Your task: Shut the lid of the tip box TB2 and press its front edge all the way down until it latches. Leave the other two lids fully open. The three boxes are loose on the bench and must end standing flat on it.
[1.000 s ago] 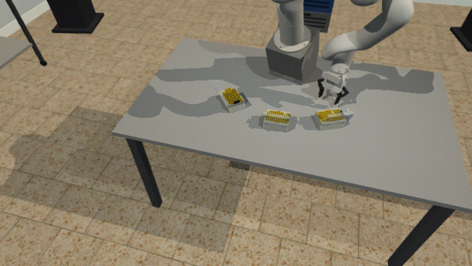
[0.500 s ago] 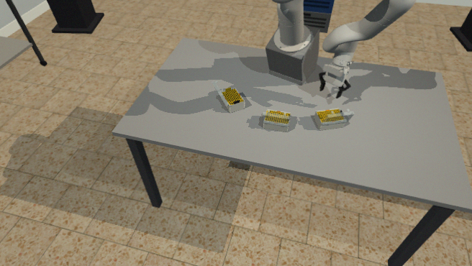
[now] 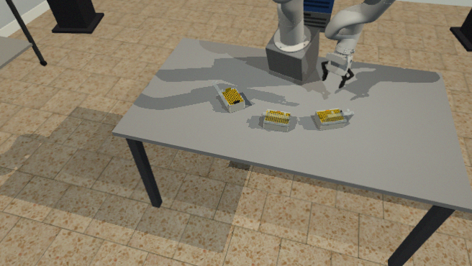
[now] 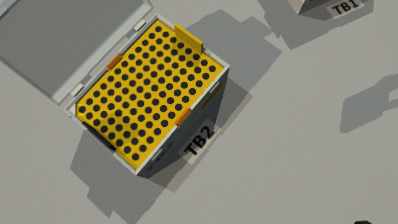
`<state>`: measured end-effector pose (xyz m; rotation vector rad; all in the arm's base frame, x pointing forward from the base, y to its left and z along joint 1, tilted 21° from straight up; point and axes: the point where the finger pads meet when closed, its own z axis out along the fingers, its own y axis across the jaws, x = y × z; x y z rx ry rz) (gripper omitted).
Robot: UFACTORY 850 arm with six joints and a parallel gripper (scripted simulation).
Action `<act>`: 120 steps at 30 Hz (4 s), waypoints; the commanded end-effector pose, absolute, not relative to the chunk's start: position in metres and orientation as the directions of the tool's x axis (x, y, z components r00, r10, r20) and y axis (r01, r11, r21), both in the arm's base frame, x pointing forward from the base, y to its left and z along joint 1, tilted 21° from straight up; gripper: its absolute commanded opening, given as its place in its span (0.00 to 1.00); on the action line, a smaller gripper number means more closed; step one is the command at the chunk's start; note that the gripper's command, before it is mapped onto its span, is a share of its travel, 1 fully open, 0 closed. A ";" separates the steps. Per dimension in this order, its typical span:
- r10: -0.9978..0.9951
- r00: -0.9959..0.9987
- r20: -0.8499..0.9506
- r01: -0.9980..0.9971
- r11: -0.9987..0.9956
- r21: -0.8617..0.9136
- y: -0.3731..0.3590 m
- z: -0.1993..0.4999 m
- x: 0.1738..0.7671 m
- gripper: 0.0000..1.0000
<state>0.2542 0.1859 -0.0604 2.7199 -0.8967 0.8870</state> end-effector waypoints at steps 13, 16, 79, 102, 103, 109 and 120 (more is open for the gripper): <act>-0.497 0.647 0.578 -0.582 -0.812 -0.045 0.194 -0.019 0.241 0.00; -0.497 0.647 0.578 -0.582 -0.812 -0.045 0.194 -0.019 0.241 0.00; 0.262 0.930 0.259 0.202 -0.950 0.237 0.220 0.056 0.441 0.00; 0.262 0.930 0.259 0.202 -0.950 0.237 0.227 0.077 0.498 0.00; 0.262 0.930 0.259 0.202 -0.950 0.237 0.227 0.077 0.498 0.00; 0.262 0.930 0.259 0.202 -0.950 0.237 0.227 0.077 0.498 0.00; 0.262 0.930 0.259 0.202 -0.950 0.237 0.224 0.064 0.502 0.00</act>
